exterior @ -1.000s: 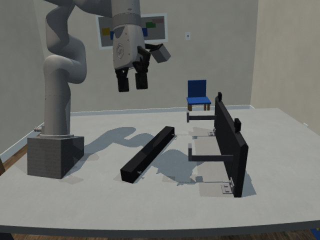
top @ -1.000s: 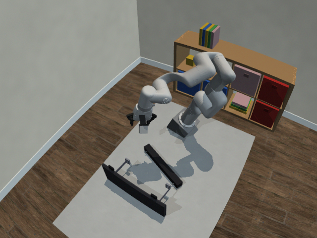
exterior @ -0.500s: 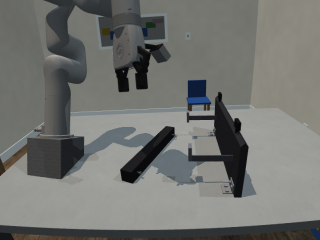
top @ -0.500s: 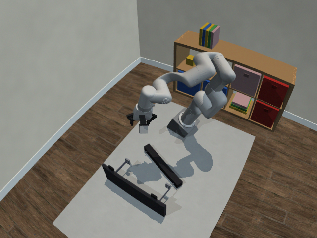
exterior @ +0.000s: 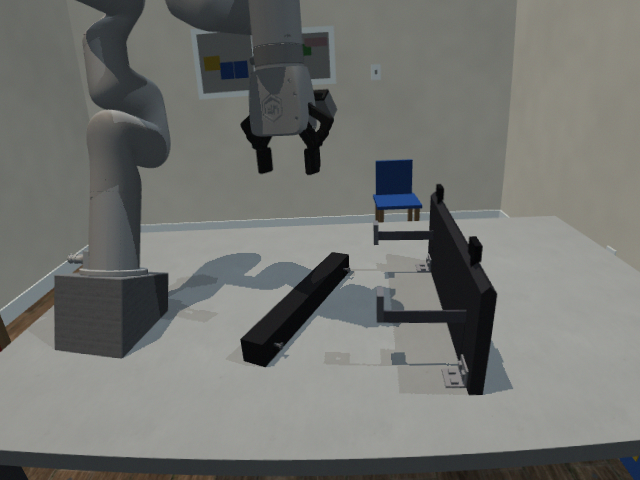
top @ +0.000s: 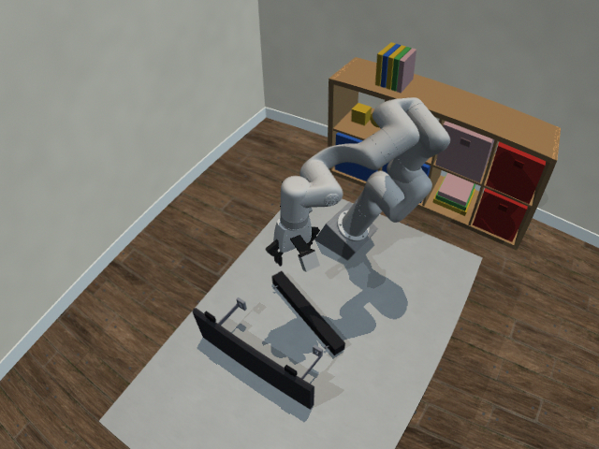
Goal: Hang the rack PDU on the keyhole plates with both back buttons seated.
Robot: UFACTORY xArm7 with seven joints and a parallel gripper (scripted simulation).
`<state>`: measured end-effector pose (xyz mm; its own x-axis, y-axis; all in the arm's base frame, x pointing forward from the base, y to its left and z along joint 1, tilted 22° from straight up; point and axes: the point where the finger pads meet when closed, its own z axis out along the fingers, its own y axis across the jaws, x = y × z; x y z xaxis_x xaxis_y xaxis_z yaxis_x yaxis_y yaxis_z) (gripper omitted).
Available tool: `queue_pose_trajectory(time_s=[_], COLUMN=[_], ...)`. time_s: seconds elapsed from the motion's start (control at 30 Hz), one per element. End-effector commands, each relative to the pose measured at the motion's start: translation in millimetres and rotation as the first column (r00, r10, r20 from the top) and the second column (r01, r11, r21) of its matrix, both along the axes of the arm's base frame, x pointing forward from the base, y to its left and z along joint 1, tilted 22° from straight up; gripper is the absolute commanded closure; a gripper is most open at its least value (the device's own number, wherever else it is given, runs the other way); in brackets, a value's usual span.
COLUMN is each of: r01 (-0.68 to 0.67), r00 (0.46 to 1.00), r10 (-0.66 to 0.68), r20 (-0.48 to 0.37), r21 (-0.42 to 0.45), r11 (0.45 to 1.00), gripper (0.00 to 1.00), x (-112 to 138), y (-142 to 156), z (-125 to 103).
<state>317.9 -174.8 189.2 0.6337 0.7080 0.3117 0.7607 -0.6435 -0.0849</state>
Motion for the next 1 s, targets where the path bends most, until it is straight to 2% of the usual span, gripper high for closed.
queue_pose_trajectory(time_s=[0.0,0.97], r01=[-0.096,-0.096], r00=[0.995,0.995], r10=[0.094,0.094], r20=[0.032,0.032], r21=[0.051,0.051], r11=[0.994,0.994], gripper=[0.0,0.03], x=[14.1,14.1], y=[46.2,46.2], z=[19.1,19.1])
